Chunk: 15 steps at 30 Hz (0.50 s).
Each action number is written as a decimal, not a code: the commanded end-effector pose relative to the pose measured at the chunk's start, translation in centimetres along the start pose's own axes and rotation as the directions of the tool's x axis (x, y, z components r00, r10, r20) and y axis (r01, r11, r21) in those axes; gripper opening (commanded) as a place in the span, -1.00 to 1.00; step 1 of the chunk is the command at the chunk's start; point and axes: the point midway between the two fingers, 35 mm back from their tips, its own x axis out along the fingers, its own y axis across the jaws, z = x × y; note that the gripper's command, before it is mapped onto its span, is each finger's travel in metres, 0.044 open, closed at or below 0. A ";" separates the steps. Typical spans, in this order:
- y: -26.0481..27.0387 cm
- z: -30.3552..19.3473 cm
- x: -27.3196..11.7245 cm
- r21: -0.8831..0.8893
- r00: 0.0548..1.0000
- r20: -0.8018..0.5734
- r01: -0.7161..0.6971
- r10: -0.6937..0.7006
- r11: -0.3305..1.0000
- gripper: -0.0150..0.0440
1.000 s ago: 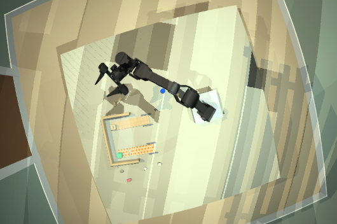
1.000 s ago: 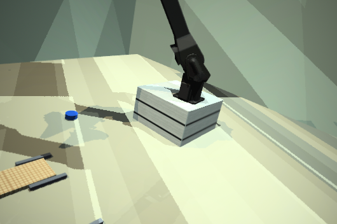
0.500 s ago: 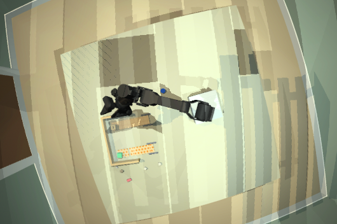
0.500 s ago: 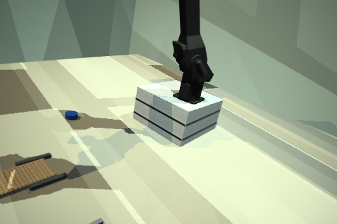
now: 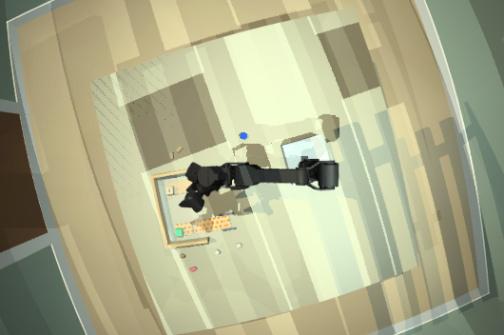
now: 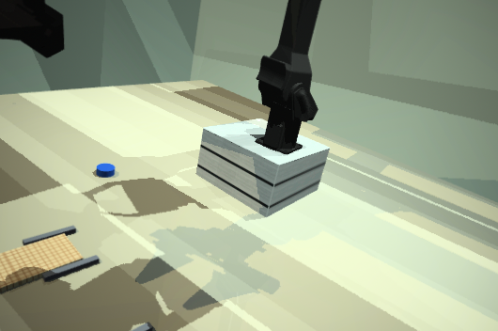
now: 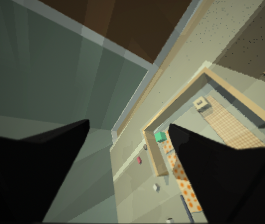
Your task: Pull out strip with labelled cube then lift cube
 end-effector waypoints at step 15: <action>-7.4 -13.5 -5.3 -0.898 0.960 0.065 0.175 -0.273 0.404 0.86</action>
